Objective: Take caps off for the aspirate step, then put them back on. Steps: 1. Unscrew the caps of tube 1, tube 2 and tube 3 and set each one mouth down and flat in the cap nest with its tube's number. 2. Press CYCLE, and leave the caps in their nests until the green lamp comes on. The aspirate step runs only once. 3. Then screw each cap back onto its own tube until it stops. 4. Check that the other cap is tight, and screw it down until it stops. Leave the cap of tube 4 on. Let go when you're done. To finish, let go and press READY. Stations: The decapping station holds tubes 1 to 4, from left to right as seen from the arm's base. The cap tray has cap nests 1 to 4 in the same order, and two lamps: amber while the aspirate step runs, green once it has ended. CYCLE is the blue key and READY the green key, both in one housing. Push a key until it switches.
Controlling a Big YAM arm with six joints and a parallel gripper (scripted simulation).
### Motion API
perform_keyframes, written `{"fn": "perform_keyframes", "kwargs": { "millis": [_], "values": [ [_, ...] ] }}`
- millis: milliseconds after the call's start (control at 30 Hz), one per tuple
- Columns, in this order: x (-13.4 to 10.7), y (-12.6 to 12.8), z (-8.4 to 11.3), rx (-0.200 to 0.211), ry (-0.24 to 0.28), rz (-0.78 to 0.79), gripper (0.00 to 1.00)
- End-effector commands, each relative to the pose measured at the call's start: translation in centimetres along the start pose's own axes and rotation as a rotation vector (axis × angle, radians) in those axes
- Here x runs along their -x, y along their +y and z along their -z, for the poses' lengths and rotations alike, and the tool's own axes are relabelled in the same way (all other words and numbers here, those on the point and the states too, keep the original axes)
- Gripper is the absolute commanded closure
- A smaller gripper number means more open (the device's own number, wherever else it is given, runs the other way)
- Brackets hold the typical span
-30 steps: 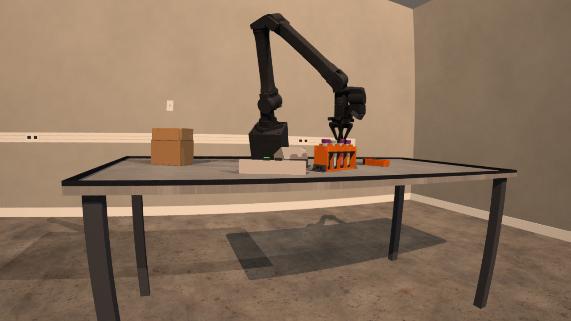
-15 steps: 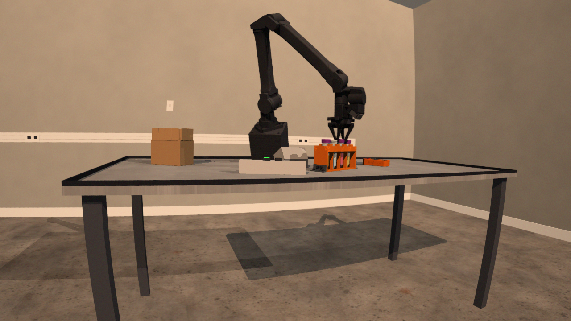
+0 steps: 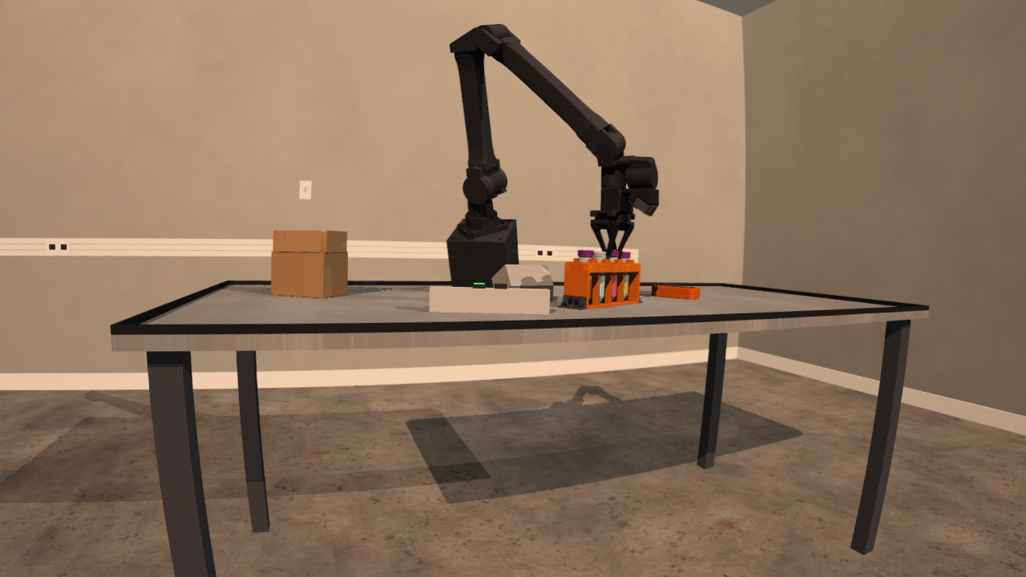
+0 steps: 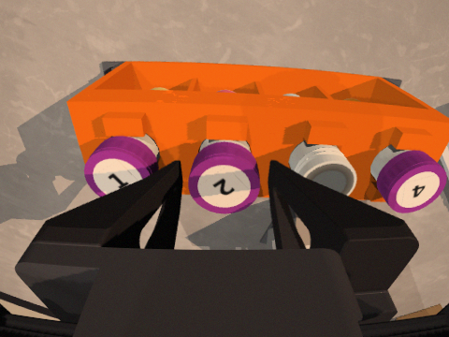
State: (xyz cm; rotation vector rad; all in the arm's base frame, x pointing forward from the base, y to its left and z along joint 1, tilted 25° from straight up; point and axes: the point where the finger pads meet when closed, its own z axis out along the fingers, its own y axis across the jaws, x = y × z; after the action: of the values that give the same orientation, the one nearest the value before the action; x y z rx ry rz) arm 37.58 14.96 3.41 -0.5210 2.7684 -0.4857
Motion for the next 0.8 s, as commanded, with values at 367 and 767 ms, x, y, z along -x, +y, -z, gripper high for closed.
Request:
{"fn": "perform_keyframes", "kwargs": {
  "millis": [367,767],
  "values": [
    [-0.1,0.4,-0.1,0.004,0.006,0.559,0.51],
    [0.9,0.1,0.5,-0.001,-0.019,0.533,1.00]
  ]
}}
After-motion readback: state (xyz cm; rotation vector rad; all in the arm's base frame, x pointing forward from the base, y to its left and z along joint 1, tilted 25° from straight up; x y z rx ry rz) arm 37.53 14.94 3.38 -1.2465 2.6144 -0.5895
